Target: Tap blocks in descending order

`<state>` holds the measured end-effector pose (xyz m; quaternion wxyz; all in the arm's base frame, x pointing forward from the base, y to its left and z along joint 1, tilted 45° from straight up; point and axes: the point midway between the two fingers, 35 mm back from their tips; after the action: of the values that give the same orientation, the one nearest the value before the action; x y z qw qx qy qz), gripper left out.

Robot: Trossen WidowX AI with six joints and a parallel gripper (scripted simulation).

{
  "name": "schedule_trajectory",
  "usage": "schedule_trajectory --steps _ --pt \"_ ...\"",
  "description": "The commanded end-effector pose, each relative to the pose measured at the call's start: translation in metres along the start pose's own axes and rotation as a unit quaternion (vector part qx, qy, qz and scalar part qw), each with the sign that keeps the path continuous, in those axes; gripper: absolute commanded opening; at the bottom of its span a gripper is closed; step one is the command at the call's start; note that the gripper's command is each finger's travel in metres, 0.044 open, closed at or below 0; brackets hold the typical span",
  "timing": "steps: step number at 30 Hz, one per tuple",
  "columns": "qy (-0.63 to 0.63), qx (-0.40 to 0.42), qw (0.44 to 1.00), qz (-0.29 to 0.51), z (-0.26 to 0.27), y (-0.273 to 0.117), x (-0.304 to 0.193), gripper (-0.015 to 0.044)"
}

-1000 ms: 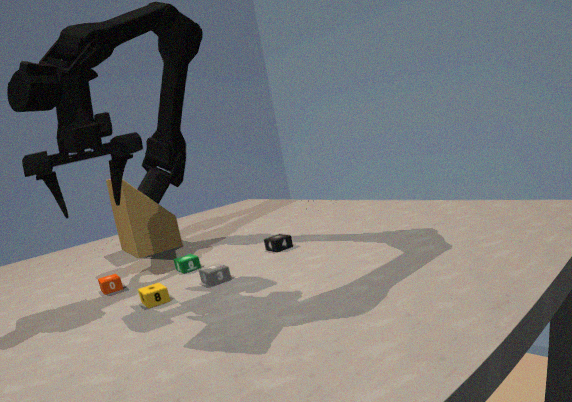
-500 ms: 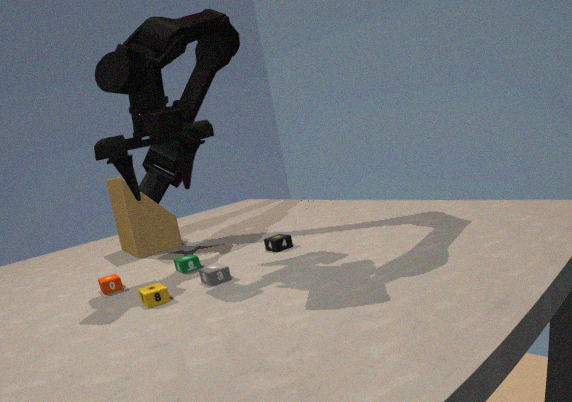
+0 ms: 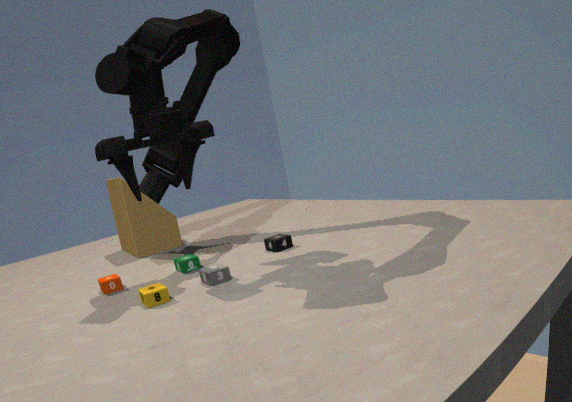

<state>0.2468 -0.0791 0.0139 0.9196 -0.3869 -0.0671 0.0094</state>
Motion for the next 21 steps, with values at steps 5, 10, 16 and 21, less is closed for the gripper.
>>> schedule_trajectory --steps 5,10,16,21 --pt "0.004 -0.018 1.000 0.000 0.023 -0.003 0.025 0.0400" --pt "0.004 -0.020 1.000 -0.003 0.084 -0.004 0.066 0.0400" --pt "0.000 0.002 1.000 -0.005 0.144 -0.002 0.088 0.0400" --pt "0.000 0.002 1.000 -0.005 0.144 -0.002 0.088 0.0400"
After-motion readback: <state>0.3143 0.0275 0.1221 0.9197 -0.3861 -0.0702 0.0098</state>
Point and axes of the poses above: the point midway between the two fingers, 35 mm back from their tips, its own y axis out along the fingers, its own z axis across the jaws, x = y × z, and after that the axes turned 9 degrees about -y, right-handed
